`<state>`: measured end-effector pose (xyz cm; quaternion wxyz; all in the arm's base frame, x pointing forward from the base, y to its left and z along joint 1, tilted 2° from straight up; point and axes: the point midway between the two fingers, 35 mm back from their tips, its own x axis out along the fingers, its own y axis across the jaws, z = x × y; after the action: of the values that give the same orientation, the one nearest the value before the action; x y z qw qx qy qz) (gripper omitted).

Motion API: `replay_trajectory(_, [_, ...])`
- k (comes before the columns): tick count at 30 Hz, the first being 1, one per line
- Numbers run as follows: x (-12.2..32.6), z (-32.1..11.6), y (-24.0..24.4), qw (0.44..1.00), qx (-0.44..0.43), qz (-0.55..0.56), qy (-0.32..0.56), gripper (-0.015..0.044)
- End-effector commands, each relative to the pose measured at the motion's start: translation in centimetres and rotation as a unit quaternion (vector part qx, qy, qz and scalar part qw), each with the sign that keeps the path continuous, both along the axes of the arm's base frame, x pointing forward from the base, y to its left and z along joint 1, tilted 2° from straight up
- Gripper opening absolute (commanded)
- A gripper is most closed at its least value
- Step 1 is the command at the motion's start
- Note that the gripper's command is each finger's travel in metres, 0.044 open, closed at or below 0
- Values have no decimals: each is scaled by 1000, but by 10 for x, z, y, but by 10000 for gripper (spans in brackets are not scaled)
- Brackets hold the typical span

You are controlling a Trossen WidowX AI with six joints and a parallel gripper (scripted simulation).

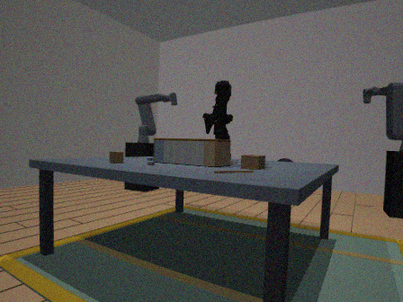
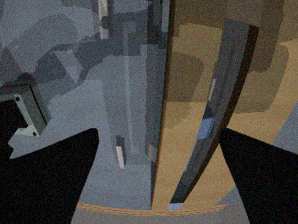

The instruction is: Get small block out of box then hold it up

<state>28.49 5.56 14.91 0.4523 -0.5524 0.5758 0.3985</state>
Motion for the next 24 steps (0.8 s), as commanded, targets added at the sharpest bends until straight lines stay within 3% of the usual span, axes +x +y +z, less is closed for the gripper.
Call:
replay_trajectory(1, [0, -1, -2, 1000, -12, -18, 6, 400])
replay_trajectory(24, [4, -33, -3, 1000, -12, -18, 6, 400])
